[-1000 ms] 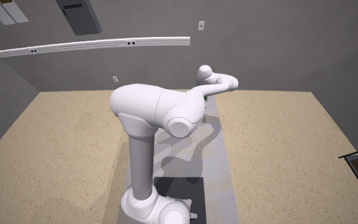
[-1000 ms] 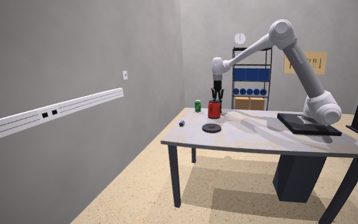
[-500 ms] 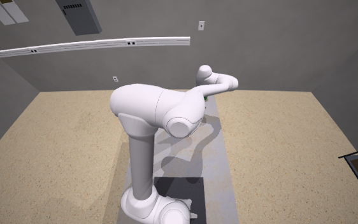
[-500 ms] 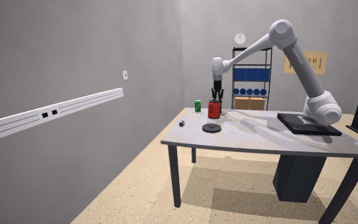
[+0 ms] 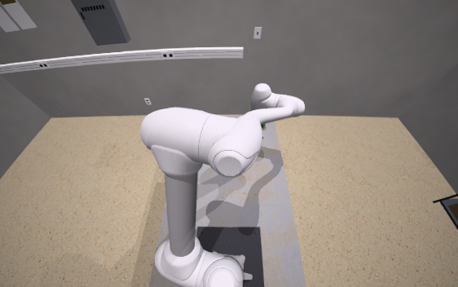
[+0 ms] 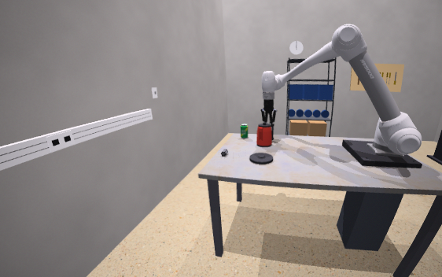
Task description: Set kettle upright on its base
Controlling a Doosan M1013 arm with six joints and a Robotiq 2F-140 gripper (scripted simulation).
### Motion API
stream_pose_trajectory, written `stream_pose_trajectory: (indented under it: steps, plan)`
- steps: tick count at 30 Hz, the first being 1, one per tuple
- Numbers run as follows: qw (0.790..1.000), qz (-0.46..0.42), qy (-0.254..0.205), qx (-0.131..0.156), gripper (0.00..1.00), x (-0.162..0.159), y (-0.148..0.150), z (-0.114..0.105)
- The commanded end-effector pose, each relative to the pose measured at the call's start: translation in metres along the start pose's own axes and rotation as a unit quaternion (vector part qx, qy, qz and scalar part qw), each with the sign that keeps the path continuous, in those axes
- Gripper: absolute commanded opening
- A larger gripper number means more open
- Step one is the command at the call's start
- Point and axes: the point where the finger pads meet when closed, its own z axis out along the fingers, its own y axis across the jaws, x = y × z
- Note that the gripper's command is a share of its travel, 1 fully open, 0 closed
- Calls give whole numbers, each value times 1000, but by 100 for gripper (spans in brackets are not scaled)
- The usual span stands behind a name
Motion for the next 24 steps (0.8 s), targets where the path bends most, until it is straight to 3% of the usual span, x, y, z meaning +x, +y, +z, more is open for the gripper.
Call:
stream_pose_trajectory:
  steps: [1,24]
  plan:
    - [1000,0,0,1,10,0,0,-1]
    - [1000,0,0,1,10,0,0,-18]
